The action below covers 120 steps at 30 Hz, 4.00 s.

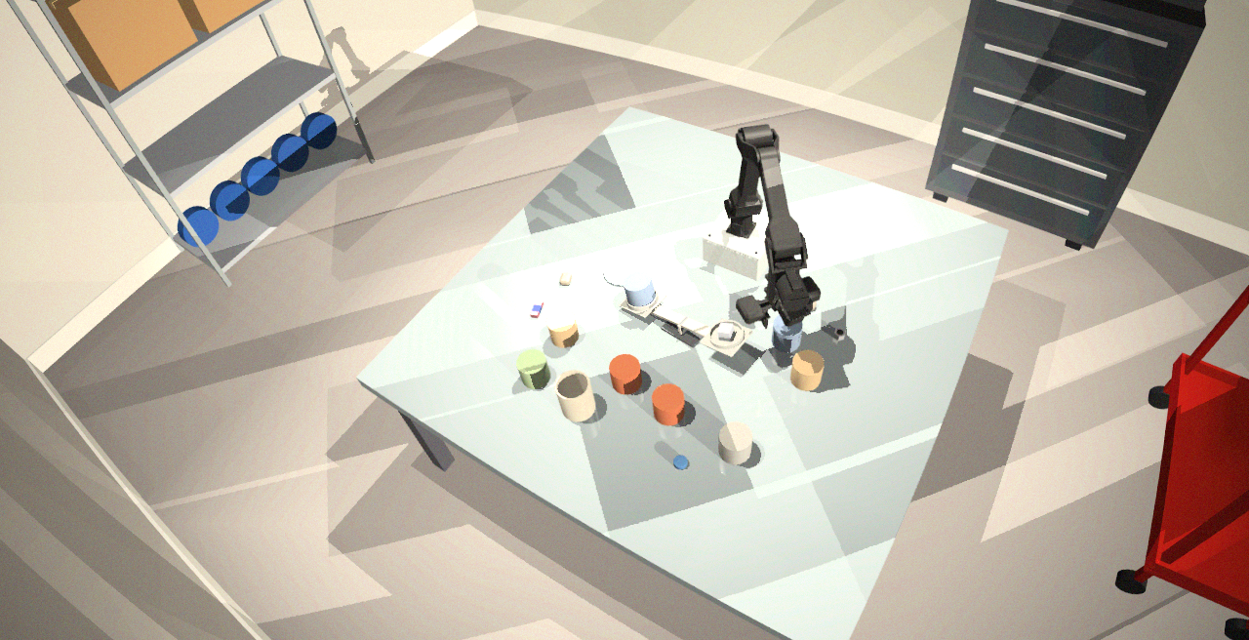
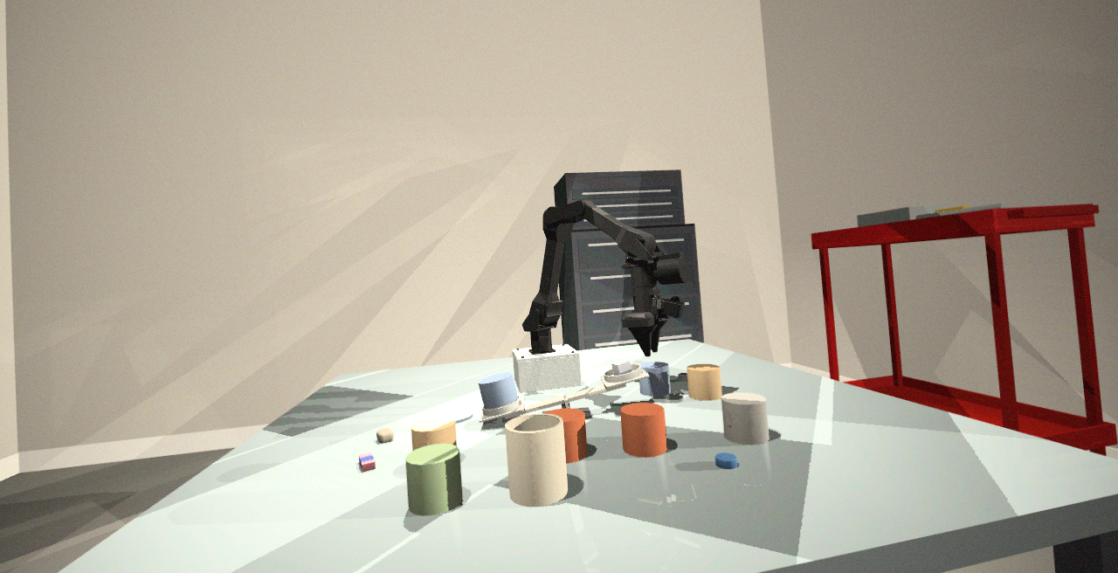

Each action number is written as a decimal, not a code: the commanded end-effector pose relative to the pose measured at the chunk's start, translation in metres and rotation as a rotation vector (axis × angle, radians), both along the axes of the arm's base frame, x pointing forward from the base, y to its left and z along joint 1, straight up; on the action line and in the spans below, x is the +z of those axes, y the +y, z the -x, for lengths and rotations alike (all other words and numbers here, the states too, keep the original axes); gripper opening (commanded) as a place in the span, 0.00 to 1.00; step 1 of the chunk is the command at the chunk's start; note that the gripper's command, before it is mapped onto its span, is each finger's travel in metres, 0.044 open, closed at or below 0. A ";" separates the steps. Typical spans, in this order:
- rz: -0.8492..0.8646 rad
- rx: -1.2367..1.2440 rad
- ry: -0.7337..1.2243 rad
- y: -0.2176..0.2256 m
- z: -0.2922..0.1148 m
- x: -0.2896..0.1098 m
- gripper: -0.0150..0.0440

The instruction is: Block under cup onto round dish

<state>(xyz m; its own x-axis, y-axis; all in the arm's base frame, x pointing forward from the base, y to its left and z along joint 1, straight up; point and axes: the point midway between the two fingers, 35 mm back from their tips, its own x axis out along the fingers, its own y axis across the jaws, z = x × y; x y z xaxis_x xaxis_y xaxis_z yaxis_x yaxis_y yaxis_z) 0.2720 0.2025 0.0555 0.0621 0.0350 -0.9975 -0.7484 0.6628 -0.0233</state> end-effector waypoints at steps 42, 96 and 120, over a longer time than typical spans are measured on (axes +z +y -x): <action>-0.067 -1.533 0.052 -0.063 -0.047 0.024 0.69; -0.097 -2.305 0.068 -0.099 -0.066 -0.009 0.69; -0.097 -2.305 0.068 -0.098 -0.068 0.010 0.25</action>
<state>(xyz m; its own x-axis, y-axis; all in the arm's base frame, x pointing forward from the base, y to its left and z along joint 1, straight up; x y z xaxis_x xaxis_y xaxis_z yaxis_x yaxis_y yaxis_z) 0.3353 0.1019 0.0479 0.0133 -0.0002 -0.9999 0.9935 0.1126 0.0132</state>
